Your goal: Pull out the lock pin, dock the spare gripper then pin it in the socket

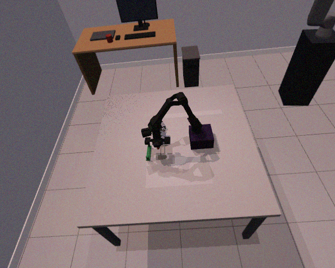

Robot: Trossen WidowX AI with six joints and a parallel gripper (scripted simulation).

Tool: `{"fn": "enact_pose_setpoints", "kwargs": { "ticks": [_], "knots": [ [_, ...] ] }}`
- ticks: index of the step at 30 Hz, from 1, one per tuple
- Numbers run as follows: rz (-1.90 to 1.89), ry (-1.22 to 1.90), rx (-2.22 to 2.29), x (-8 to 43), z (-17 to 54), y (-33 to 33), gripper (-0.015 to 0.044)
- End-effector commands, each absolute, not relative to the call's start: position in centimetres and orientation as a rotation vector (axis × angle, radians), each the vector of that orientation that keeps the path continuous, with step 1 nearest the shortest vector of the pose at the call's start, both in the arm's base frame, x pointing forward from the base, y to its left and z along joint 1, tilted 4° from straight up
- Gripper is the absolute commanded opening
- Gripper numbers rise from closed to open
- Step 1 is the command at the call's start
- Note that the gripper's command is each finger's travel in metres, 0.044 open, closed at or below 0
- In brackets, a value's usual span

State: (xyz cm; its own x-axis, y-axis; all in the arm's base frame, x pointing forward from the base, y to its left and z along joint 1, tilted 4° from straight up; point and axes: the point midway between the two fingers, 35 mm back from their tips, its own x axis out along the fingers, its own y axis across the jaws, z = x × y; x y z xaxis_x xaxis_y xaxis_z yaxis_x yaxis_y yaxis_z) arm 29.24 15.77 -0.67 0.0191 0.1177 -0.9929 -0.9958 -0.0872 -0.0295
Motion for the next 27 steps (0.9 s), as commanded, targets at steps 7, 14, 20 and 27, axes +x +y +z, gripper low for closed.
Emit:
{"fn": "enact_pose_setpoints", "kwargs": {
  "ticks": [7,14,20,27],
  "knots": [
    [1.307,1.063,-1.195,29.2,-0.7,16.6,0.0000],
    [1.307,1.065,-1.195,29.2,-0.7,17.2,0.0000],
    [1.308,1.067,-1.195,29.1,-0.7,17.7,0.0000],
    [1.310,1.069,-1.194,29.1,-0.7,18.3,0.0000]
  ]
}}
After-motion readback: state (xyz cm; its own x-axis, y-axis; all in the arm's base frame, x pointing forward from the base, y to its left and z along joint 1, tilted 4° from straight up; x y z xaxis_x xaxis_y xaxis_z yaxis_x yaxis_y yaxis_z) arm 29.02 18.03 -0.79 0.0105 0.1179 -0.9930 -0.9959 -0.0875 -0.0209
